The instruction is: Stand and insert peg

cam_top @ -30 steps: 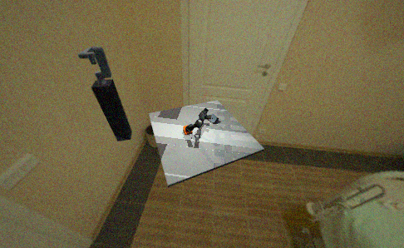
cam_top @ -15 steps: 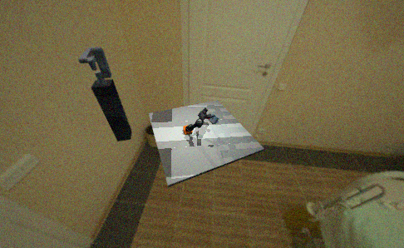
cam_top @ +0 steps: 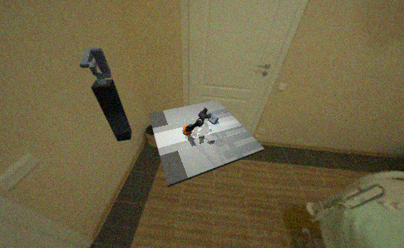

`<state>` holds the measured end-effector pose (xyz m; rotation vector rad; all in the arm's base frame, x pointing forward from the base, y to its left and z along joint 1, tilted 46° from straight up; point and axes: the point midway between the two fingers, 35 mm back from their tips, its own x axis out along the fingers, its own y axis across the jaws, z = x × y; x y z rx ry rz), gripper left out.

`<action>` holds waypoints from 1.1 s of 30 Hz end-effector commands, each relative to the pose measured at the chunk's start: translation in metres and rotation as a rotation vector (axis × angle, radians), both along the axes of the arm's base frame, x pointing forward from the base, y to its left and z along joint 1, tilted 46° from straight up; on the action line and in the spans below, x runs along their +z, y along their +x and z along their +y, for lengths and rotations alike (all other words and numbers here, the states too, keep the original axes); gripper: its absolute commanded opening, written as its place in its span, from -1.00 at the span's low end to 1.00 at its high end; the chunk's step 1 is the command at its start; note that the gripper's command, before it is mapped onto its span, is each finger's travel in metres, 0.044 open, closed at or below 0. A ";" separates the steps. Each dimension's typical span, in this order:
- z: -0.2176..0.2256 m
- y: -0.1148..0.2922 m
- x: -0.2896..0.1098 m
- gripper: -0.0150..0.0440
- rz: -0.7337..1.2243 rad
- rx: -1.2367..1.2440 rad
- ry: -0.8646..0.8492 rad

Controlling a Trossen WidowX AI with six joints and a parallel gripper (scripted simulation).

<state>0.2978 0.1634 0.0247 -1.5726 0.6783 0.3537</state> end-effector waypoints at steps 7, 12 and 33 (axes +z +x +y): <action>0.004 0.010 -0.006 -0.49 -0.010 0.026 -0.004; 0.005 0.016 -0.009 -0.49 -0.018 0.039 -0.007; 0.008 0.036 -0.022 -0.49 -0.054 0.089 -0.023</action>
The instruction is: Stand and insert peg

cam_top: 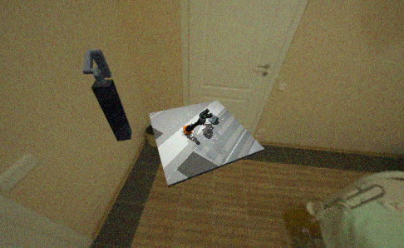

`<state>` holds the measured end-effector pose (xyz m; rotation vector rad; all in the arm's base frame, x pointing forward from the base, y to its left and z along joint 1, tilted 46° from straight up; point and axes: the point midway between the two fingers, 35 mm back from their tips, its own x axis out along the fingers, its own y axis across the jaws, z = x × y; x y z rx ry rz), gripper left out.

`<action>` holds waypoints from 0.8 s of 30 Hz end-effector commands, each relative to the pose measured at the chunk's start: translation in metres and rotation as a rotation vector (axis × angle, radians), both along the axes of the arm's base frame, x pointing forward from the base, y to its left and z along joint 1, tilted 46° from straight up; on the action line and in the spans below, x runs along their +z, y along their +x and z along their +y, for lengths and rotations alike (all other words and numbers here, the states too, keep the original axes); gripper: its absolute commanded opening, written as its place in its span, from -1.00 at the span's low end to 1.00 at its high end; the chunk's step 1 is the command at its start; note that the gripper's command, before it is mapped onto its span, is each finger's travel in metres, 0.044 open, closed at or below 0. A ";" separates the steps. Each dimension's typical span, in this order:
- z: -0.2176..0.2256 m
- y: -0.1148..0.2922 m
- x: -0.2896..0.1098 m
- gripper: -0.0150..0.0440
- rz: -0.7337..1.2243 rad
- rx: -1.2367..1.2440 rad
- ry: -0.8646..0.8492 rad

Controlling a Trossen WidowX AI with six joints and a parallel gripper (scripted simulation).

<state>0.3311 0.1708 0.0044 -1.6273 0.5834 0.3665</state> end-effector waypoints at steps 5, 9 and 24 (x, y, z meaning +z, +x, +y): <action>0.000 0.005 -0.003 -0.49 -0.009 0.012 -0.001; 0.000 0.007 -0.005 -0.49 -0.017 0.015 0.002; -0.002 0.020 -0.014 -0.49 -0.027 0.017 0.006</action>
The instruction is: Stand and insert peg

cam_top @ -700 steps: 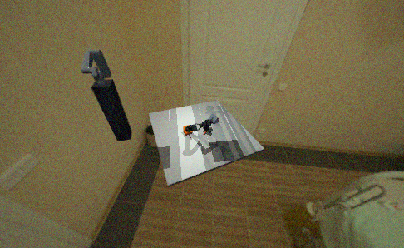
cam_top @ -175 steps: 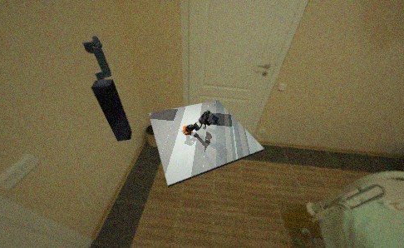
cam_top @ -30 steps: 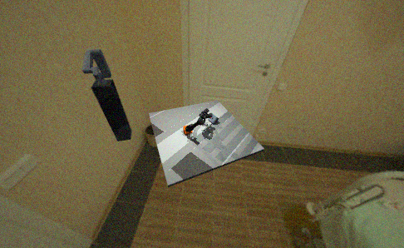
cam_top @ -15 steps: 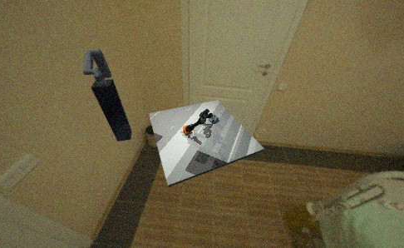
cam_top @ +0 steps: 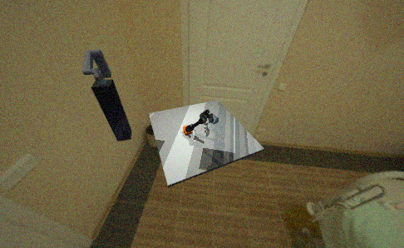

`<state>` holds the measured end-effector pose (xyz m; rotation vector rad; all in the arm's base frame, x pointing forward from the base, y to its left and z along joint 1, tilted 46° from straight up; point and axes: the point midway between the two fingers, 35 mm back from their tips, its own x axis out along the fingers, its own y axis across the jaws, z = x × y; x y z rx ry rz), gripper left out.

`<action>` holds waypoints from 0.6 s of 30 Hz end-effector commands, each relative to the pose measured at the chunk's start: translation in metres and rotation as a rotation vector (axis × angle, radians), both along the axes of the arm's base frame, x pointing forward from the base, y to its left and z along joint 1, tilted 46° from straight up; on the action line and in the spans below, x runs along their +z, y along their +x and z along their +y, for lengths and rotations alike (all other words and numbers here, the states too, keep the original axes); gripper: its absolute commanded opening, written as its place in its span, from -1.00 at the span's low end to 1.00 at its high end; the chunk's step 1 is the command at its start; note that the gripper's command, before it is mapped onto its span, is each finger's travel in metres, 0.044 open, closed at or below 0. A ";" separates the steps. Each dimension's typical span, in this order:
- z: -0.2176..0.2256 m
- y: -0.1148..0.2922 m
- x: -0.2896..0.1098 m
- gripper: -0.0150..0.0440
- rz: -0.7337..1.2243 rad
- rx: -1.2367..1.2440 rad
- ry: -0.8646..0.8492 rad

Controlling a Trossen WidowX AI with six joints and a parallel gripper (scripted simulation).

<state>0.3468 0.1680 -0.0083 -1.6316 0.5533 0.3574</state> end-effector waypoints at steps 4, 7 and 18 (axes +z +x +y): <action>-0.001 0.008 -0.004 -0.49 -0.003 0.003 0.003; -0.001 0.012 -0.007 -0.49 -0.004 0.003 0.003; -0.002 0.010 -0.007 -0.49 0.000 0.000 -0.001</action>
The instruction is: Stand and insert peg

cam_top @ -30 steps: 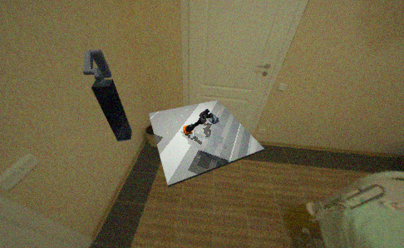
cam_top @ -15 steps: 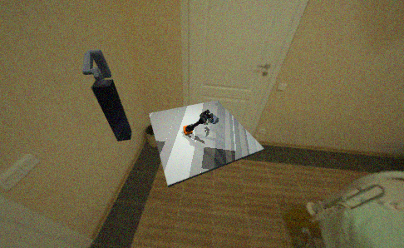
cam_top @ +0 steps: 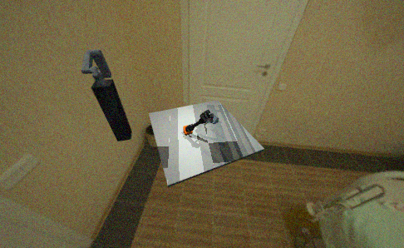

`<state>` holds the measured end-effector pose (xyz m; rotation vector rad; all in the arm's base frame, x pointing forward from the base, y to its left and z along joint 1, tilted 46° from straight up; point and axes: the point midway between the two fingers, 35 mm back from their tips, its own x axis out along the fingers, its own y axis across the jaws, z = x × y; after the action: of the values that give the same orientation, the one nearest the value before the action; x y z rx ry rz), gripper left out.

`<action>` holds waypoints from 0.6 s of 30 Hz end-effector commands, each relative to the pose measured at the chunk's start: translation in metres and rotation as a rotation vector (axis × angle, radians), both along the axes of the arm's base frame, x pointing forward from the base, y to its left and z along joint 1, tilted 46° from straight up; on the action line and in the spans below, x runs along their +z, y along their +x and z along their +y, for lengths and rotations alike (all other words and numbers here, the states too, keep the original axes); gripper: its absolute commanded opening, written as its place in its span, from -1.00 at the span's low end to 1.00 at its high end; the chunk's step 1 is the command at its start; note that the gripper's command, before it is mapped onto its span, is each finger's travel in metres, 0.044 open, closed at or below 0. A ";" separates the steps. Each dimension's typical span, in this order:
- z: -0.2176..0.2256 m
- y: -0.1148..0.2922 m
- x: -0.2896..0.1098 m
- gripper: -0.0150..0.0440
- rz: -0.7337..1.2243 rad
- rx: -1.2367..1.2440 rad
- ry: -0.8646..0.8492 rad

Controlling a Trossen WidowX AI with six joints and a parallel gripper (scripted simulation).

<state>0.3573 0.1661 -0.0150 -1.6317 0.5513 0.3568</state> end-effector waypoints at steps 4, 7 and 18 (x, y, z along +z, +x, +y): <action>-0.001 -0.001 0.000 -0.49 0.002 -0.001 -0.001; -0.001 -0.001 0.000 -0.49 0.002 -0.001 -0.001; 0.001 0.003 -0.001 -0.49 0.002 -0.001 -0.001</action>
<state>0.3587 0.1660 -0.0159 -1.6318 0.5545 0.3558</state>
